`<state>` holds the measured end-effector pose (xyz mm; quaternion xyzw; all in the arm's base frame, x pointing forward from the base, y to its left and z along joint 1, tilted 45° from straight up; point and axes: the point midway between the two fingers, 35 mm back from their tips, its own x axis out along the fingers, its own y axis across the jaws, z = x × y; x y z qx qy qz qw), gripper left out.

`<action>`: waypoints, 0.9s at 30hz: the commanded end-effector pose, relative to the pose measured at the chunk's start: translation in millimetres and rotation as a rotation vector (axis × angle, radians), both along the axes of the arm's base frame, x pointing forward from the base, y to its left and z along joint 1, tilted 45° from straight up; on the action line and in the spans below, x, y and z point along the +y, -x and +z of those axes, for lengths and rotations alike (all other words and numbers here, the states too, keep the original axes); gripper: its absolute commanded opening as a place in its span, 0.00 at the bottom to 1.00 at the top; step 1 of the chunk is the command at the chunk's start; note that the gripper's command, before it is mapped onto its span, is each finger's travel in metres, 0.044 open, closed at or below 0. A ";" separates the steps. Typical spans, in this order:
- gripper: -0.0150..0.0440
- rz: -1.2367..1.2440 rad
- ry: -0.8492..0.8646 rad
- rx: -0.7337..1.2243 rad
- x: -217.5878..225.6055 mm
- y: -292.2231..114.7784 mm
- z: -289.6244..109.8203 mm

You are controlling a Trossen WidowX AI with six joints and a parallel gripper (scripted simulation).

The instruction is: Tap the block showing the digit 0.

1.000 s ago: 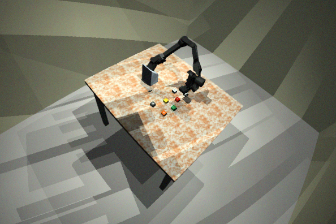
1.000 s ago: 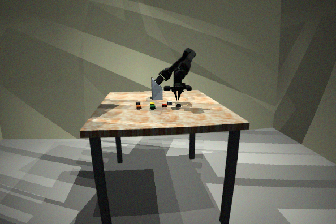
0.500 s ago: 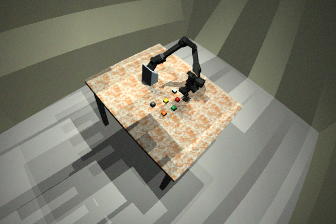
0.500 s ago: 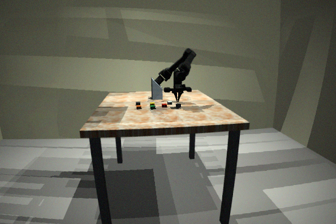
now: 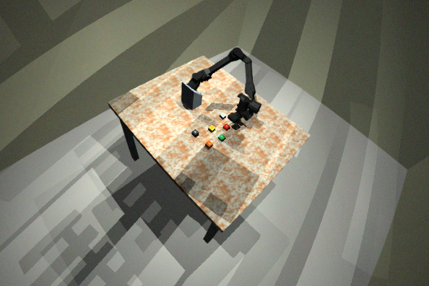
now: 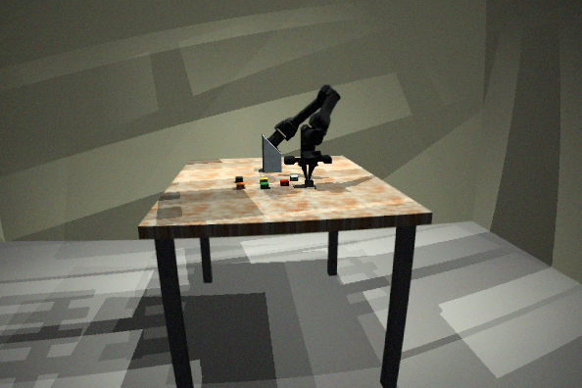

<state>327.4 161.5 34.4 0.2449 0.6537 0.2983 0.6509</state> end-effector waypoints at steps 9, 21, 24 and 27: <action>0.29 0.001 0.003 0.007 -19.4 0.4 18.6; 0.82 0.001 0.003 0.011 -24.7 93.9 131.0; 0.93 0.001 0.003 0.011 -24.9 95.8 132.4; 0.93 0.001 0.003 0.011 -24.9 95.8 132.4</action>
